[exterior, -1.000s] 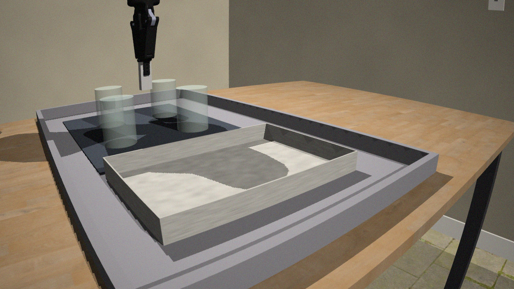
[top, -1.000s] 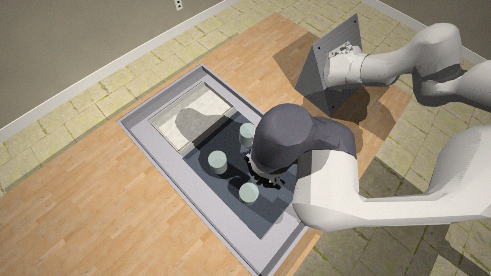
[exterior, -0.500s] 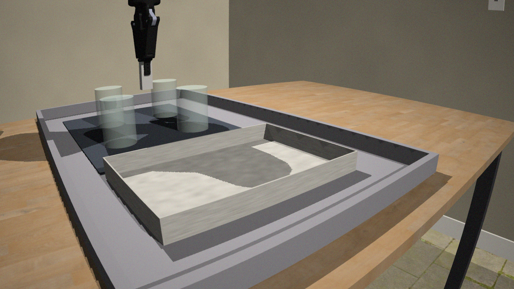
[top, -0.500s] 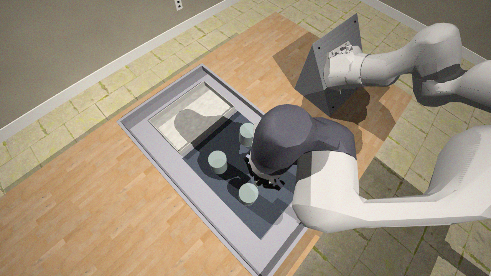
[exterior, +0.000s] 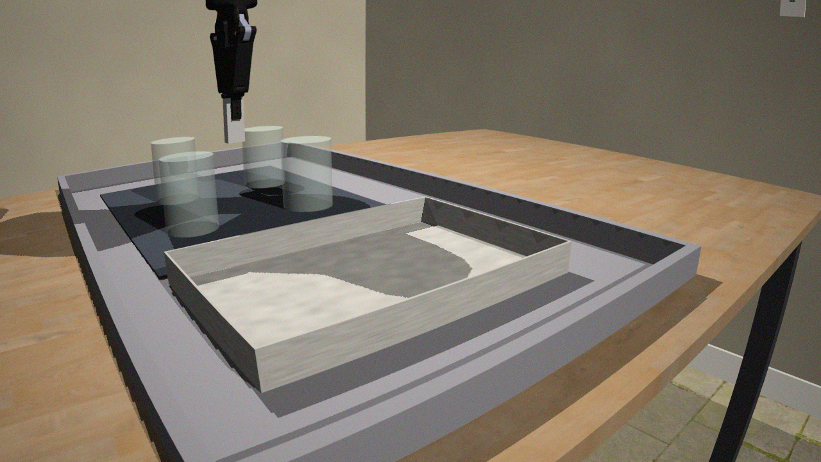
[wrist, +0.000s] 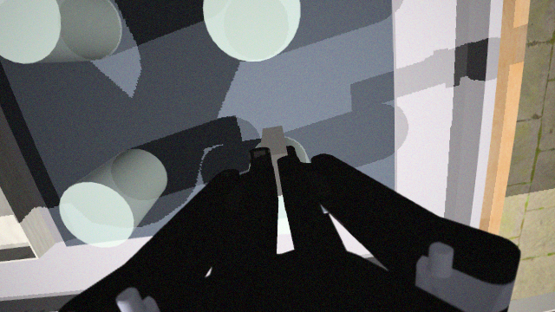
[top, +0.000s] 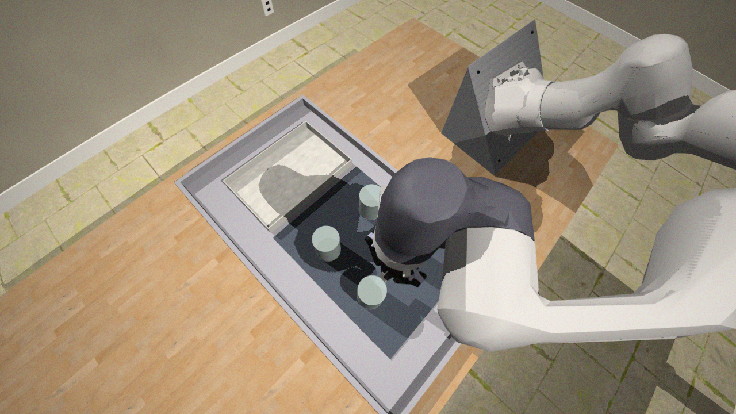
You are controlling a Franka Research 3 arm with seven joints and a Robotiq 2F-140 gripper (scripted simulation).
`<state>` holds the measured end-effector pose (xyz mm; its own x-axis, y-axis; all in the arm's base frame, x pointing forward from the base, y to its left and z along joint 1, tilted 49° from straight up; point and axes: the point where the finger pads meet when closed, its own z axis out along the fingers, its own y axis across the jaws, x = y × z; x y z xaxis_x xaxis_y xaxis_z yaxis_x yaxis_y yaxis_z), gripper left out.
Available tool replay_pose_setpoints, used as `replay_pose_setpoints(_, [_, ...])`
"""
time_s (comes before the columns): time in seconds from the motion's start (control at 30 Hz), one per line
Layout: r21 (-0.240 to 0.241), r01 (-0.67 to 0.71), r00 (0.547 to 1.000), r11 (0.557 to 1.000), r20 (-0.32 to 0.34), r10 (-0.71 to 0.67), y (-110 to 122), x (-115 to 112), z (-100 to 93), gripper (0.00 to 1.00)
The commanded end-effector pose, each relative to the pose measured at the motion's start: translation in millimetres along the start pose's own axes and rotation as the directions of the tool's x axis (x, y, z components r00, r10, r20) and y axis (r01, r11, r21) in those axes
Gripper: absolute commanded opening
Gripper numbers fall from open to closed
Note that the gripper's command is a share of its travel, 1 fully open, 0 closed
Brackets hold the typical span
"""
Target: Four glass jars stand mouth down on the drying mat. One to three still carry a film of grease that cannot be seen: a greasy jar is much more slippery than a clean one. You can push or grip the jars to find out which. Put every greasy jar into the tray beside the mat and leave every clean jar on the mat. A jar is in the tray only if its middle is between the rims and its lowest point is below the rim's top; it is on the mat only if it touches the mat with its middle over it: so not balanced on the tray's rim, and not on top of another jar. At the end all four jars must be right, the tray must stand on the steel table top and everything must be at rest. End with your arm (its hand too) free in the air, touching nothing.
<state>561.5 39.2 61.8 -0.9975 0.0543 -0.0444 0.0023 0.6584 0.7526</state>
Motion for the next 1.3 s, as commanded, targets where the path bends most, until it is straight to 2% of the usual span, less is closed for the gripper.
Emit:
replay_pose_setpoints(0.0, [-0.001, -0.006, 1.000, 1.000, 0.001, 0.006, -1.2, -0.7, -1.6, 0.00])
replay_pose_setpoints(1.27, [-0.001, -0.006, 1.000, 1.000, 0.001, 0.006, -1.3, -5.1, -5.1, 0.00])
